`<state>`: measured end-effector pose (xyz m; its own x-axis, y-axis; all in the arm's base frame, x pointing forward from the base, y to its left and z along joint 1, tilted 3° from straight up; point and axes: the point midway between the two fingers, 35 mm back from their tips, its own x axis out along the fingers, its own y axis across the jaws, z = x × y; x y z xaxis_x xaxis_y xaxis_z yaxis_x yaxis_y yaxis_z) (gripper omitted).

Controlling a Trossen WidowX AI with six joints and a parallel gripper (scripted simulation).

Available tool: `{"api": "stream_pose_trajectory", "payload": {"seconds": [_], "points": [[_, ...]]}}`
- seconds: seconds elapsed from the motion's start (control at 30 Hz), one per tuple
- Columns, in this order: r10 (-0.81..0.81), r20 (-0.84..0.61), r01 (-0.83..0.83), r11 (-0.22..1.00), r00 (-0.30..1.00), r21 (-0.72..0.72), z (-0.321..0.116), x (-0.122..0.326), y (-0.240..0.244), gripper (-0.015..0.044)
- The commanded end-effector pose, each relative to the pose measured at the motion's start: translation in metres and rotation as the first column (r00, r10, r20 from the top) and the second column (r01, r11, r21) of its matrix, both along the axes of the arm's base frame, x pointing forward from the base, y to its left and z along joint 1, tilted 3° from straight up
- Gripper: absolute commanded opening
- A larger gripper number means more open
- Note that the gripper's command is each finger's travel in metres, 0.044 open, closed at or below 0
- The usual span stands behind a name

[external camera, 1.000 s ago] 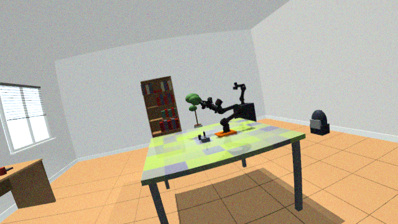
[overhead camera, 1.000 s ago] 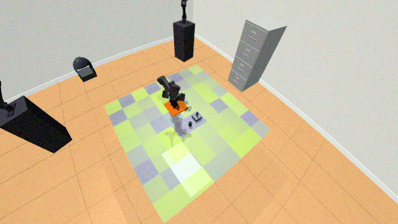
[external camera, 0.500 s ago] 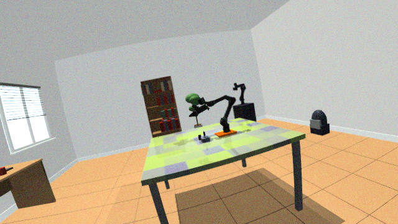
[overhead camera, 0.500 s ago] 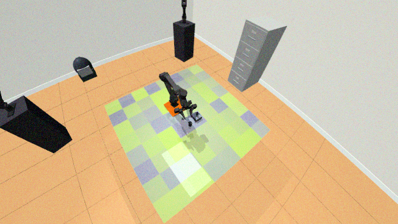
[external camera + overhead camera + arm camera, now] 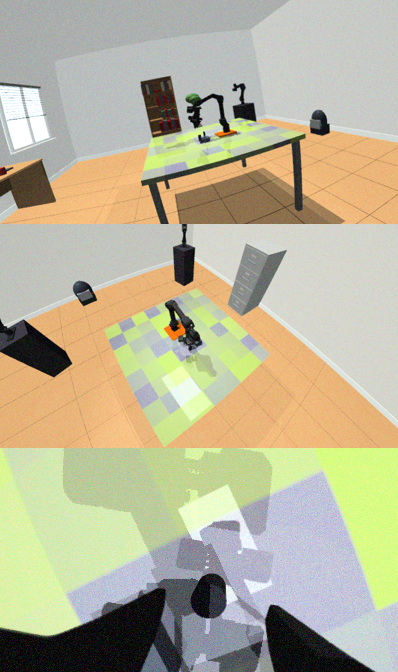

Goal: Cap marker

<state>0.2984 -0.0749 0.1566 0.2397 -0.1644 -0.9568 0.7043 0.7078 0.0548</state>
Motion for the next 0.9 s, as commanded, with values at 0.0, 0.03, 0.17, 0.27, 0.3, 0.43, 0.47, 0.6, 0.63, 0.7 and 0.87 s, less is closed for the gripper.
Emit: {"api": "stream_pose_trajectory", "payload": {"seconds": [0.0,0.03,0.17,0.27,0.3,0.43,0.47,0.6,0.63,0.7,0.87], "points": [[-0.124,-0.205,0.148,0.983,0.971,0.106,-0.008,-0.008,0.014,0.0256],[-0.124,-0.205,0.148,0.983,0.971,0.106,-0.008,-0.008,0.014,0.0256],[-0.124,-0.205,0.148,0.983,0.971,0.106,-0.008,-0.008,0.014,0.0256],[-0.124,-0.205,0.148,0.983,0.971,0.106,-0.026,-0.006,0.013,0.0256],[-0.124,-0.205,0.148,0.983,0.971,0.106,-0.036,-0.006,0.013,0.0256],[-0.124,-0.205,0.148,0.983,0.971,0.106,-0.043,-0.006,0.013,0.0256],[-0.124,-0.205,0.148,0.983,0.971,0.106,-0.045,-0.006,0.013,0.0256],[-0.124,-0.205,0.148,0.983,0.971,0.106,-0.058,-0.005,0.013,0.0256],[-0.124,-0.205,0.148,0.983,0.971,0.106,-0.058,-0.005,0.013,0.0256],[-0.124,-0.205,0.148,0.983,0.971,0.106,-0.06,-0.005,0.012,0.0256],[-0.124,-0.205,0.148,0.983,0.971,0.106,-0.067,-0.004,0.012,0.0256]]}}
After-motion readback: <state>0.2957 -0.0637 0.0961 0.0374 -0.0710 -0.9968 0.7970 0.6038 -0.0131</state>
